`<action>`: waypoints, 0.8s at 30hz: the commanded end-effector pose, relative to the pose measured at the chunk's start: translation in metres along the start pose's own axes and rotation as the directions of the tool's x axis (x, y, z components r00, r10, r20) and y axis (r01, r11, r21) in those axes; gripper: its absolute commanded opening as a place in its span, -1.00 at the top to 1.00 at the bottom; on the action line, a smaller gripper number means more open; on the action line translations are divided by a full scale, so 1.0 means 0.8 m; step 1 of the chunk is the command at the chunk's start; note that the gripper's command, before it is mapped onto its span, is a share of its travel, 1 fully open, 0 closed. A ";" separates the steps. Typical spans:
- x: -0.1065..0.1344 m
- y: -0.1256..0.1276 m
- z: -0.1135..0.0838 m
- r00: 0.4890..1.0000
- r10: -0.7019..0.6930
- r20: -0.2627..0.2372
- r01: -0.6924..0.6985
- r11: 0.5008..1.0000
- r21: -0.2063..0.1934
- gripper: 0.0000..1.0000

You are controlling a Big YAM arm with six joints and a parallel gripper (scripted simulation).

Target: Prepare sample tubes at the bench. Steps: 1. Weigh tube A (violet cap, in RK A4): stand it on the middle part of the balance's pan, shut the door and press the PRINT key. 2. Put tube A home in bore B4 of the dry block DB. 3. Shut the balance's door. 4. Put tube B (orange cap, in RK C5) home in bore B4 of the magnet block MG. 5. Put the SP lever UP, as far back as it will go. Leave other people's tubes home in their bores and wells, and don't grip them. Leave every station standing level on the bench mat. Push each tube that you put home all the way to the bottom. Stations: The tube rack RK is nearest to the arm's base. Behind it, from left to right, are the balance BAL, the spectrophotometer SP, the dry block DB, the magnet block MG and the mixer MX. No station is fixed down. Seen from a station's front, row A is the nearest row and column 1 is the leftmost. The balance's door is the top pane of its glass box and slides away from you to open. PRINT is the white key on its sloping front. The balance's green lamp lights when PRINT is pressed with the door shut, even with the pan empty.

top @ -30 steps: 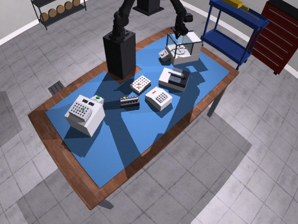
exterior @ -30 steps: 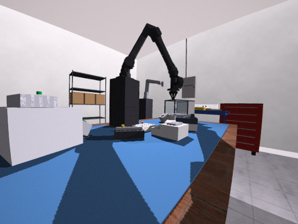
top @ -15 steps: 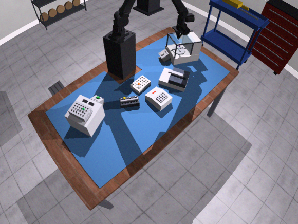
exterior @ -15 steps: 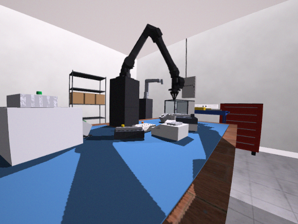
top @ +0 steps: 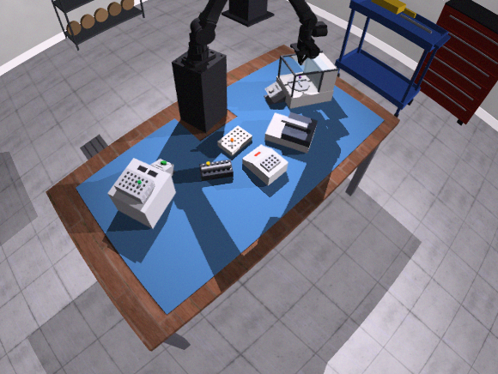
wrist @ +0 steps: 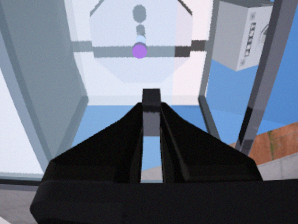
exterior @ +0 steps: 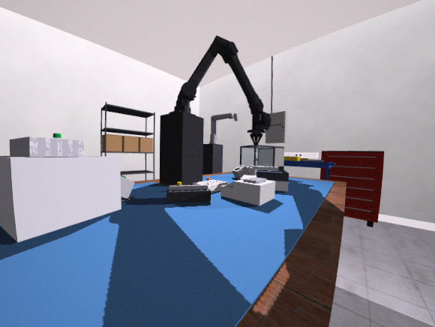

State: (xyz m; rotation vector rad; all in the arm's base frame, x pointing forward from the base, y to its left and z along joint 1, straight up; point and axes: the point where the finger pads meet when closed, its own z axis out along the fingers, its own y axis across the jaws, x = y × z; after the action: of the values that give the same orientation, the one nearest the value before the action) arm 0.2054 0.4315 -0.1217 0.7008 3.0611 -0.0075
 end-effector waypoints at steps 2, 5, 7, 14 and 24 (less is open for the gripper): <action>0.001 0.029 -0.001 1.000 0.004 -0.004 -0.004 1.000 -0.021 0.88; 0.001 0.033 -0.001 1.000 0.003 -0.004 -0.004 1.000 -0.028 0.88; 0.001 0.032 -0.001 1.000 0.003 -0.004 -0.003 1.000 -0.018 0.88; 0.000 0.042 -0.001 1.000 0.003 -0.004 -0.003 1.000 -0.021 0.88; 0.000 0.051 -0.001 1.000 0.002 -0.004 -0.003 1.000 -0.019 0.88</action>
State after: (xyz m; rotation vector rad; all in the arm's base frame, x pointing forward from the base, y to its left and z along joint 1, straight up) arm 0.2143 0.4498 -0.1217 0.7012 3.0609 -0.0068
